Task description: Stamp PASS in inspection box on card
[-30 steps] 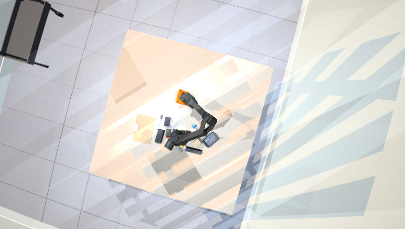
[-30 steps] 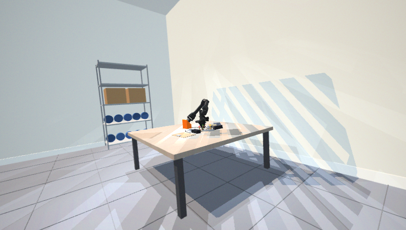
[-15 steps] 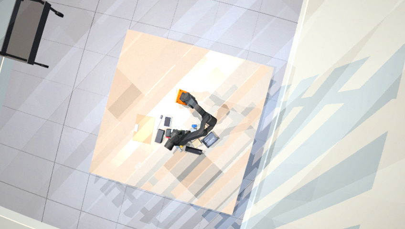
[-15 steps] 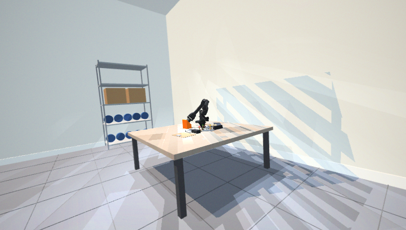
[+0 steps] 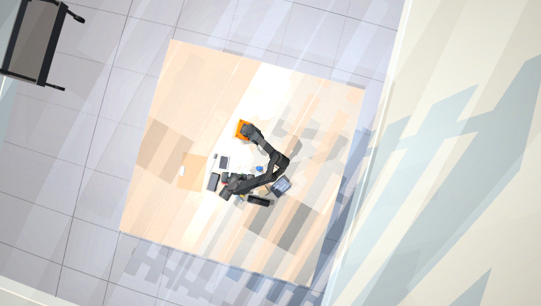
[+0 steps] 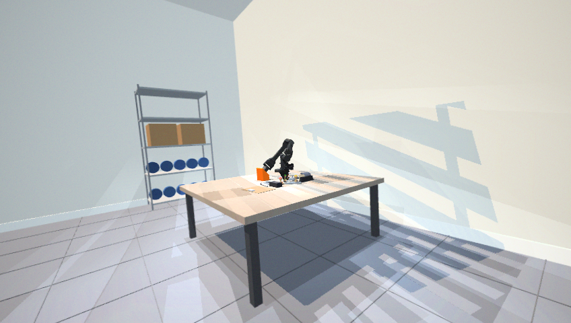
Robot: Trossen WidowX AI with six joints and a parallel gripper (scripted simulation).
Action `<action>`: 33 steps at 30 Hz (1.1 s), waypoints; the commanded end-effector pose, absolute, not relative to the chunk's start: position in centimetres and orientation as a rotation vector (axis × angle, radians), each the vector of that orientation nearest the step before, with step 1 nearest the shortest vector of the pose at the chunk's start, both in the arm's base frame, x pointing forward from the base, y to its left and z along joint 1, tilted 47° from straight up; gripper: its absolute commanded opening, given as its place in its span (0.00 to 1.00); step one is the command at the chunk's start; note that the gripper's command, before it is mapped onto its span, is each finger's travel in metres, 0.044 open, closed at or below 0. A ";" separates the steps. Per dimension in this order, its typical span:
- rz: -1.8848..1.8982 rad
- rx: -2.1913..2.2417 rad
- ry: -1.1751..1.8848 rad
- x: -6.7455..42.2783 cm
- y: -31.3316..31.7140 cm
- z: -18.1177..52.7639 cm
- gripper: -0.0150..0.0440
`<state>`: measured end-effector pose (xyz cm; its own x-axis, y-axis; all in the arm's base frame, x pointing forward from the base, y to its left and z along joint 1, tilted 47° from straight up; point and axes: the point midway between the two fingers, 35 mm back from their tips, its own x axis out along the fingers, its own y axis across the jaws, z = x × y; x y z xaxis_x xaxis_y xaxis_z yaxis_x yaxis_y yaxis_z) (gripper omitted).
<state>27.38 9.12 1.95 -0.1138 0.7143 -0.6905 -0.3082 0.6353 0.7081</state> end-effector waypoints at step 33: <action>0.899 0.358 1.437 28.2 5.7 5.1 0.25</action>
